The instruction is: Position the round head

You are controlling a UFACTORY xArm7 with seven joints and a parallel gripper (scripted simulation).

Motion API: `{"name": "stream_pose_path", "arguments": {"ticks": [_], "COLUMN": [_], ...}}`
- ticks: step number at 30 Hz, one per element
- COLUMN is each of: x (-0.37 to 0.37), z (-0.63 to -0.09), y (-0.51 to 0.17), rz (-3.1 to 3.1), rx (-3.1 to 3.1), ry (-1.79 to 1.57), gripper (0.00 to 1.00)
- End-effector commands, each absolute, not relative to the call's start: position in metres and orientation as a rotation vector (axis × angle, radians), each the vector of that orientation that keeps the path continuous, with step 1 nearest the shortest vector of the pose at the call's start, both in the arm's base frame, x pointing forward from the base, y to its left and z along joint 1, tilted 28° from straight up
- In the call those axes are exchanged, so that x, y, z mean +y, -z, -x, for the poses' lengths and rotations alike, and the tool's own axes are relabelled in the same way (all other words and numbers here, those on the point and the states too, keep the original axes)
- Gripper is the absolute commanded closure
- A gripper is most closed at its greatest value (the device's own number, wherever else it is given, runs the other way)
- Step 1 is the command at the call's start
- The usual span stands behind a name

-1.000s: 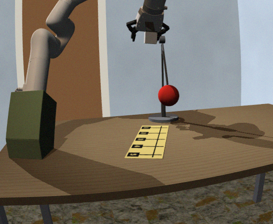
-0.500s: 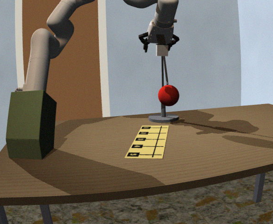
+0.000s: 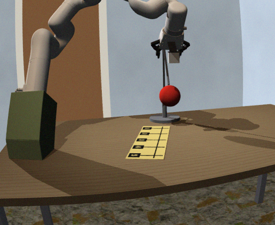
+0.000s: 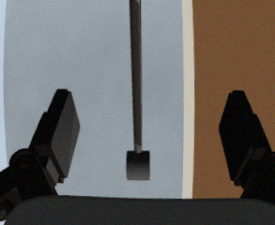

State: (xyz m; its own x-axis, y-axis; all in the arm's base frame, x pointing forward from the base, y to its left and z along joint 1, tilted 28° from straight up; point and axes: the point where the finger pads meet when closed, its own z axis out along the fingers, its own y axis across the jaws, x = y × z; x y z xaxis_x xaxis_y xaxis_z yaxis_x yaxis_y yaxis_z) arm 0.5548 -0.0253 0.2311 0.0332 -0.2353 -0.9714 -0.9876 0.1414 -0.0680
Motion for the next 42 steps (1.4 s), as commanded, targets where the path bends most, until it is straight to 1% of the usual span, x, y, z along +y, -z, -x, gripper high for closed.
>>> {"name": "stream_pose_path", "arguments": {"ticks": [1, 13, 42], "x": [-0.021, -0.008, 0.055], "z": [-0.563, -0.570, -0.580], "y": [-0.230, -0.225, -0.210], "rz": [1.283, 1.279, 1.279], "rx": [1.408, 1.409, 1.409], "ry": [-0.928, -0.922, -0.923], "gripper": [0.00, 0.00, 0.00]}}
